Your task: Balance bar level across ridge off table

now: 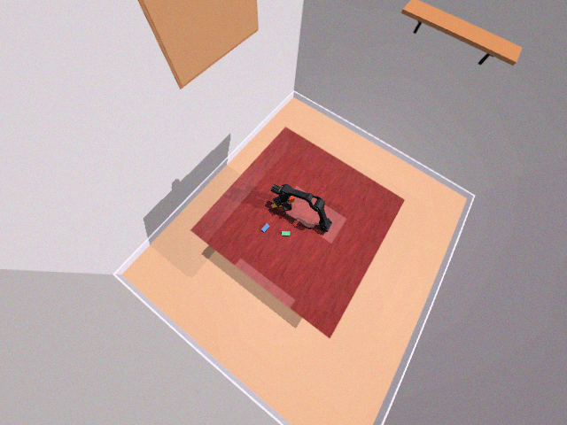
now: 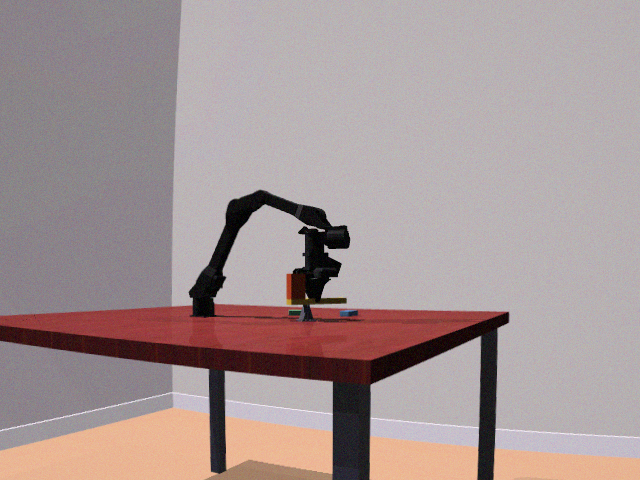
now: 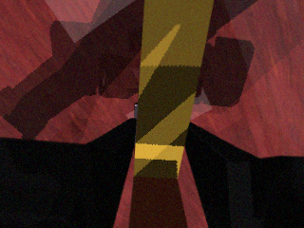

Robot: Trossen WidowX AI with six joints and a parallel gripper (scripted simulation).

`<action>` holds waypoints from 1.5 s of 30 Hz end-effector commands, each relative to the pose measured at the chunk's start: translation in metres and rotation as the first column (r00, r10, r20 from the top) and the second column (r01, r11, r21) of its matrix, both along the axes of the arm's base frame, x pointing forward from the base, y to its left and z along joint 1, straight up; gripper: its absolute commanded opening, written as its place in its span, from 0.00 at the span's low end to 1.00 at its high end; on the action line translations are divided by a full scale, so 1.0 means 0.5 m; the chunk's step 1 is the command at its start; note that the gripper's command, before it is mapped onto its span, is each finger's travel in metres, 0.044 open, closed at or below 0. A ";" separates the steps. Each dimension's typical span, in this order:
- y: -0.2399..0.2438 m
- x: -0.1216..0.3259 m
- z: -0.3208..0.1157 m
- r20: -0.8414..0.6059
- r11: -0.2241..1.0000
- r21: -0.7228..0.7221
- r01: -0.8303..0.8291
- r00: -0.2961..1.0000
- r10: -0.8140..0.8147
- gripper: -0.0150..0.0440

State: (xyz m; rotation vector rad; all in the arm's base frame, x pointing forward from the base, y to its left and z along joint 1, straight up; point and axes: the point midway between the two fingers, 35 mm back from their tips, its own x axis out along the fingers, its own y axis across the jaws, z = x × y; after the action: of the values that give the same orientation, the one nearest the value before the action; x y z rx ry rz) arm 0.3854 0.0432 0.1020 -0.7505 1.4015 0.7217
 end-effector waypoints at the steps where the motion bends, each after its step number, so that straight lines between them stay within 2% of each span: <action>1: 0.000 0.000 -0.001 -0.001 1.000 0.000 0.000 1.000 0.000 0.54; 26: 0.000 0.000 -0.001 -0.001 1.000 0.000 0.000 1.000 0.000 0.57; 36: 0.000 0.000 -0.001 -0.001 1.000 0.000 0.000 1.000 0.000 1.00; 40: 0.000 0.002 0.014 0.001 1.000 0.000 0.000 1.000 0.000 1.00; 45: 0.000 0.004 0.123 0.012 1.000 0.002 0.000 1.000 0.000 1.00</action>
State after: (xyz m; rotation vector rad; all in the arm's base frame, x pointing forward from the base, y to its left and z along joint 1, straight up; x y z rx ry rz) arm 0.3867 0.0433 0.1306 -0.7492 1.4089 0.7254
